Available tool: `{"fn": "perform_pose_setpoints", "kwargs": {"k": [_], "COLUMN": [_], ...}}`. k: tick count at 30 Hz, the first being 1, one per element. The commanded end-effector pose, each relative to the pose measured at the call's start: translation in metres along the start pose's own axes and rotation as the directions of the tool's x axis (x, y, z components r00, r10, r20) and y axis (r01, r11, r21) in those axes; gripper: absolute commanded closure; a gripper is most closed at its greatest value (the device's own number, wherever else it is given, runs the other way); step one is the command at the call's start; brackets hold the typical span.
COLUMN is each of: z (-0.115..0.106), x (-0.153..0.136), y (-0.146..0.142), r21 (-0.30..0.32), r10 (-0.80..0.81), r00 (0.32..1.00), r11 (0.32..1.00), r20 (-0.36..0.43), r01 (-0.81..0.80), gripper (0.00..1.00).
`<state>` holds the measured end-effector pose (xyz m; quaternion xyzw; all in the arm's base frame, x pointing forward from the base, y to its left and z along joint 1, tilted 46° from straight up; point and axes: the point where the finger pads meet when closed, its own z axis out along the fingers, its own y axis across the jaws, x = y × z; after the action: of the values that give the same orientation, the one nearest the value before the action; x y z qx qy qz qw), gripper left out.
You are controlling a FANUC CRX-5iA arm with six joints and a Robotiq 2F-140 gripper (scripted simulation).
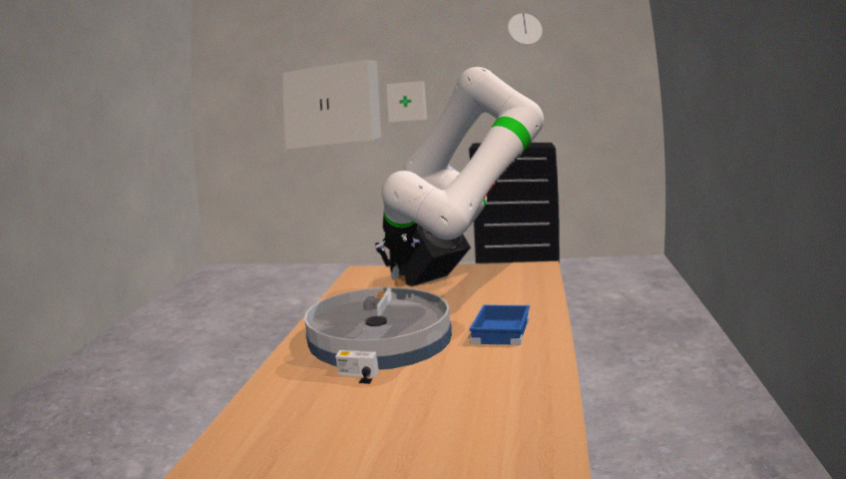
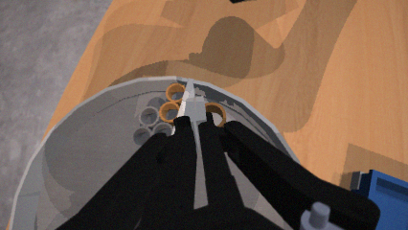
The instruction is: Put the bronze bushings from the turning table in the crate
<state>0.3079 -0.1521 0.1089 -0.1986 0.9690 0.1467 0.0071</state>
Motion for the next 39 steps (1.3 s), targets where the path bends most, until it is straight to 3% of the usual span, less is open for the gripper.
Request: {"fn": "perform_pose_setpoints", "kwargs": {"k": [1,4,6,21,32,39], "z": [-0.025,-0.039,-0.039,-0.107,-0.131,-0.136], "x": [-0.028,-0.046,-0.046,-0.127,-0.156,-0.162], "y": [0.043,0.069,0.069,0.193,0.236,0.245], "r21": [0.004,0.004,0.004,0.004,0.004,0.004], "r10": [0.003,0.003,0.003,0.003,0.003,0.003], "r00": [1.0,1.0,1.0,1.0,1.0,1.0], "r11": [1.0,1.0,1.0,1.0,1.0,1.0], "r20": [-0.002,-0.002,-0.002,-0.002,-0.002,-0.002], "r01": [-0.003,-0.003,-0.003,-0.003,-0.003,-0.003], "gripper": [1.0,1.0,1.0,1.0,1.0,1.0]}}
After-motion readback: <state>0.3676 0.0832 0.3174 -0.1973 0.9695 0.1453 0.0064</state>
